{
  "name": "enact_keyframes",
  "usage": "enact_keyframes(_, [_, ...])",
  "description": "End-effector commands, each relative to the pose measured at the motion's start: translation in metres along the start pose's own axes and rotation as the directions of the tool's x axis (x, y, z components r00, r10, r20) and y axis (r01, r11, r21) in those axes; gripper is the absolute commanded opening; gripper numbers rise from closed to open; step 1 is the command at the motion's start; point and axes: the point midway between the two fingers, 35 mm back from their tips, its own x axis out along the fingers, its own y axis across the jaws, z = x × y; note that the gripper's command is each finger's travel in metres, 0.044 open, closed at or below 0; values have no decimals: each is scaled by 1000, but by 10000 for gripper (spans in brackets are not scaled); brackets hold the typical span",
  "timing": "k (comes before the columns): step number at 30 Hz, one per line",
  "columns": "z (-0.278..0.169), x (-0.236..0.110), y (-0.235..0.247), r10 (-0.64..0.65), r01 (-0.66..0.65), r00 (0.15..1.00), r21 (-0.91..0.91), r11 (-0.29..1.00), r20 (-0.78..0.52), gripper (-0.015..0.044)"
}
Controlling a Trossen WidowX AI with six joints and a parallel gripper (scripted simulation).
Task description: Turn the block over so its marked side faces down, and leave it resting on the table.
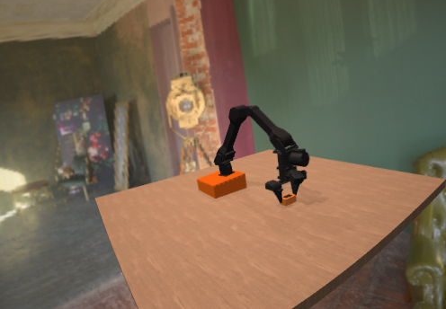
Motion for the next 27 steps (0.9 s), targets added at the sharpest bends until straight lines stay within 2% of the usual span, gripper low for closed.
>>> enact_keyframes(1, [-1,2,1,5,-5,1000,-1,1000,-3,282])
enact_keyframes(22, [-1,2,1,5,-5,1000,-1,1000,-3,142])
enact_keyframes(27, [-1,-26,1,5,-5,1000,-1,1000,-3,11])
